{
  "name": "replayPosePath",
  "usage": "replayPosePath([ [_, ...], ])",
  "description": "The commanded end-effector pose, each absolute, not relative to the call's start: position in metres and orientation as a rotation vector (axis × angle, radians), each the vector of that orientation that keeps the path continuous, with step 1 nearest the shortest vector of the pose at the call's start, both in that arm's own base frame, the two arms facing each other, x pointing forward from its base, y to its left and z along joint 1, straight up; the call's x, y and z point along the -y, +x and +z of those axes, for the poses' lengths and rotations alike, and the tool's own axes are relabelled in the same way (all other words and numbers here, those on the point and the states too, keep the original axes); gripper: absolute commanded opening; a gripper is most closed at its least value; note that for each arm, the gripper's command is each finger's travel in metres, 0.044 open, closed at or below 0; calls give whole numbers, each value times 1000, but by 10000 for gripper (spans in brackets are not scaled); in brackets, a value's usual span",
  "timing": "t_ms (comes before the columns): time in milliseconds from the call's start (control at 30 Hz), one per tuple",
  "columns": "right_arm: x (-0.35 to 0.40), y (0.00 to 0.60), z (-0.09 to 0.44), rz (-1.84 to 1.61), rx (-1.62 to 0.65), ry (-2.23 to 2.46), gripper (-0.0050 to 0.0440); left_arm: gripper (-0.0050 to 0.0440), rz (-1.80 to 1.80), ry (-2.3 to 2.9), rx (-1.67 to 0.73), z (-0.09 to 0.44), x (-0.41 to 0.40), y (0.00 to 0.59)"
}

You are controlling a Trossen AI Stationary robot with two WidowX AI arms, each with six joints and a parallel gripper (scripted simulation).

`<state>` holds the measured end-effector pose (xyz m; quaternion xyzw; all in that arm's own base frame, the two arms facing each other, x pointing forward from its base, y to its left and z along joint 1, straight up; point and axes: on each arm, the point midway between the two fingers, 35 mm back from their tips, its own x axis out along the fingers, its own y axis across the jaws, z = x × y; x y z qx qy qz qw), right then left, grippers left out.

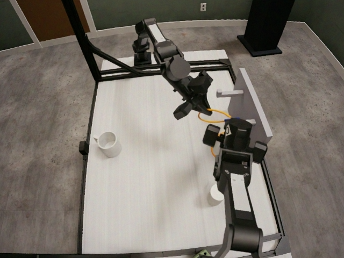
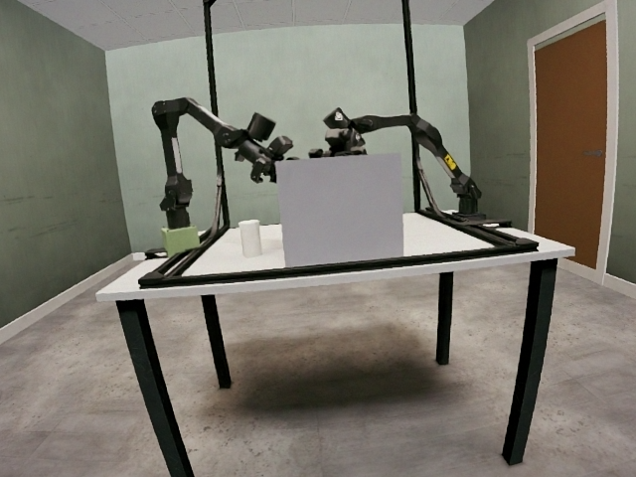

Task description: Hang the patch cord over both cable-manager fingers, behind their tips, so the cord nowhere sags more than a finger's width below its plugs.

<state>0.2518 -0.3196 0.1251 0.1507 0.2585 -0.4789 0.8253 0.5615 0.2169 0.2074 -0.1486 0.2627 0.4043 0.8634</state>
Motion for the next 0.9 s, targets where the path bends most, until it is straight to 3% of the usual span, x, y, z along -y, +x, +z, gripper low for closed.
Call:
replayPosePath([
  [0,321,253,132,-1018,-531,314,40,25,848,-316,-526,220,-215,563],
  [867,321,253,132,-1018,-531,314,40,25,867,-313,-536,223,-215,559],
])
